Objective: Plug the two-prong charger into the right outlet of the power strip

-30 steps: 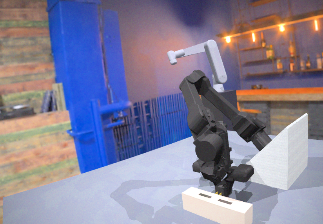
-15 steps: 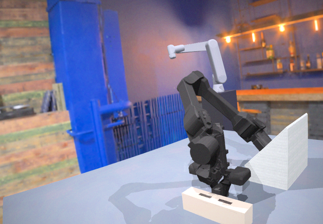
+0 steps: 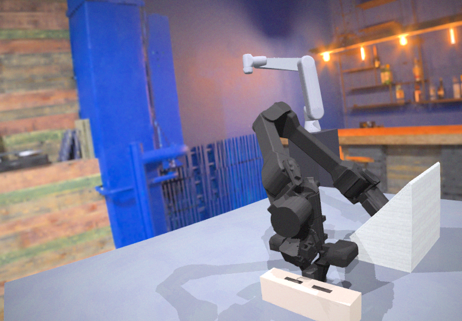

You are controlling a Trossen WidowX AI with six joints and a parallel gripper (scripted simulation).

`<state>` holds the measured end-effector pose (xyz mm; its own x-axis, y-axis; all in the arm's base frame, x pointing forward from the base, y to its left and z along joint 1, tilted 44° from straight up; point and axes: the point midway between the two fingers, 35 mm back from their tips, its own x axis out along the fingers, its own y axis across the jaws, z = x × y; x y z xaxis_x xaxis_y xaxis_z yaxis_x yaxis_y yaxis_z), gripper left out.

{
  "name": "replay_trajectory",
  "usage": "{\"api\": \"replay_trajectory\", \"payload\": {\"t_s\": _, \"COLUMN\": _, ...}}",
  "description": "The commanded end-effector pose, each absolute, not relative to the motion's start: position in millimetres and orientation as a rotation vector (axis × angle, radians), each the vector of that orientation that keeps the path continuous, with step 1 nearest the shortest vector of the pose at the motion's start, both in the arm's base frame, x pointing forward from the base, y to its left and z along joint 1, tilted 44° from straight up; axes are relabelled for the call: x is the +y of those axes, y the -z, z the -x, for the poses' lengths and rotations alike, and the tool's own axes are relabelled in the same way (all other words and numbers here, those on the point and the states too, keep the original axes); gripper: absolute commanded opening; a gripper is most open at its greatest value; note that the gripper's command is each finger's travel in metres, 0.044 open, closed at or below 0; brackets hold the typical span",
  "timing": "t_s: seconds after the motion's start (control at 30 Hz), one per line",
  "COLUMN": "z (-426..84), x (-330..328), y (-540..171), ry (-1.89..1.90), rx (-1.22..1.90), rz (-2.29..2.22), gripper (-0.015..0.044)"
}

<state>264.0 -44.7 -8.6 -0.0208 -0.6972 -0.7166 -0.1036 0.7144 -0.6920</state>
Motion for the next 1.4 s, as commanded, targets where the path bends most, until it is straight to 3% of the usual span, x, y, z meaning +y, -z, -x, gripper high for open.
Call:
{"api": "replay_trajectory", "payload": {"t_s": 0.0, "z": -265.2, "x": -45.0, "y": 8.3, "ry": 0.534, "rx": 1.546, "rz": 0.685, "gripper": 0.0}}
{"api": "replay_trajectory", "payload": {"t_s": 1.37, "z": -275.6, "x": -44.1, "y": 8.3, "ry": 0.535, "rx": 1.545, "rz": 0.685, "gripper": 0.0}}
